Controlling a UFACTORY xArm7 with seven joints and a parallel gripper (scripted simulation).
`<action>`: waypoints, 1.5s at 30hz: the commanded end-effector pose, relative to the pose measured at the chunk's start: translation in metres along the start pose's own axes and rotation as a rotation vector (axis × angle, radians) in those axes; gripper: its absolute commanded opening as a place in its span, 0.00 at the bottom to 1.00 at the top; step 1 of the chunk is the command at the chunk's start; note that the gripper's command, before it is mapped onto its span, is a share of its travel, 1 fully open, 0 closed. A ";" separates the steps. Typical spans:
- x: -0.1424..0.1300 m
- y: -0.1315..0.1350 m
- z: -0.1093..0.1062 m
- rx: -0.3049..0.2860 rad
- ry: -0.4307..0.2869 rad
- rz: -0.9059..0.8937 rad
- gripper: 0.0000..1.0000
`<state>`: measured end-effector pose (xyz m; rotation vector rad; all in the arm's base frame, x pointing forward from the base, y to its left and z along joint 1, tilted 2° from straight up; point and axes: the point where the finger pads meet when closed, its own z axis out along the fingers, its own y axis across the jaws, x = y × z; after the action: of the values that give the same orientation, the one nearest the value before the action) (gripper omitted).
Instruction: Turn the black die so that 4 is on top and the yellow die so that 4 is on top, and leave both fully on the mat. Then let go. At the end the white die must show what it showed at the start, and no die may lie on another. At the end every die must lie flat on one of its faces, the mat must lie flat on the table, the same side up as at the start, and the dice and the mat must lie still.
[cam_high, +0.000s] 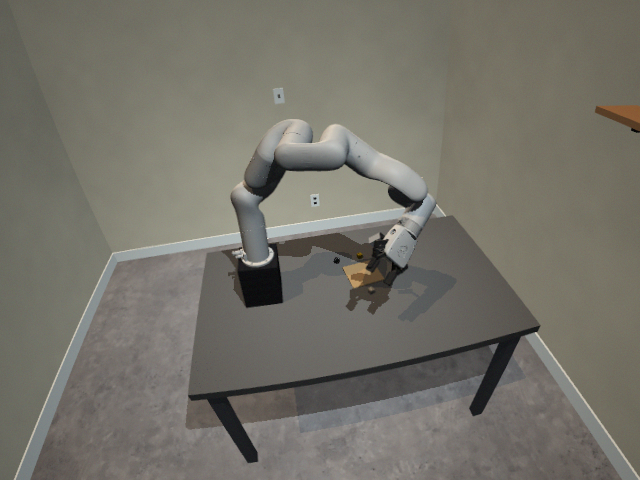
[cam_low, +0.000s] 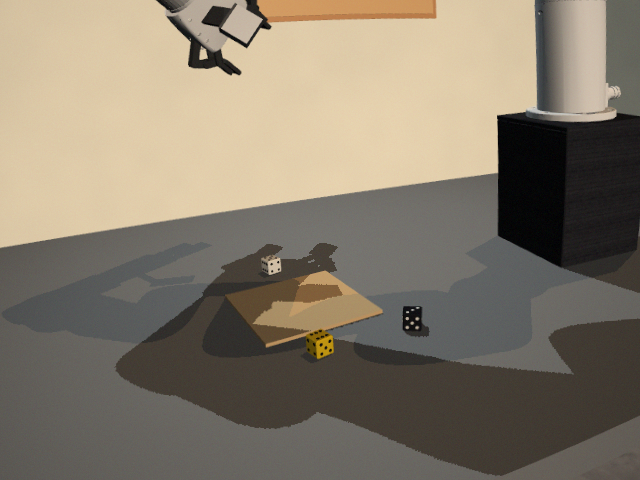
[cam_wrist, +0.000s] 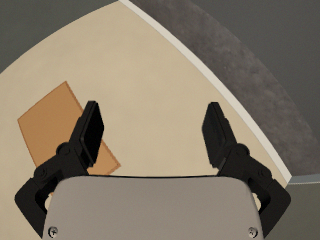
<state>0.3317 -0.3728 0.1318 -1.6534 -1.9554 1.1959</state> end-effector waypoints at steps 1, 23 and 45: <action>0.017 0.025 -0.001 -0.103 -0.004 0.069 1.00; 0.140 0.125 -0.031 -0.488 0.282 0.473 1.00; 0.230 0.160 -0.070 -0.651 0.700 0.921 1.00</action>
<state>0.4156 -0.1519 -0.0066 -2.8527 -1.3019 0.1286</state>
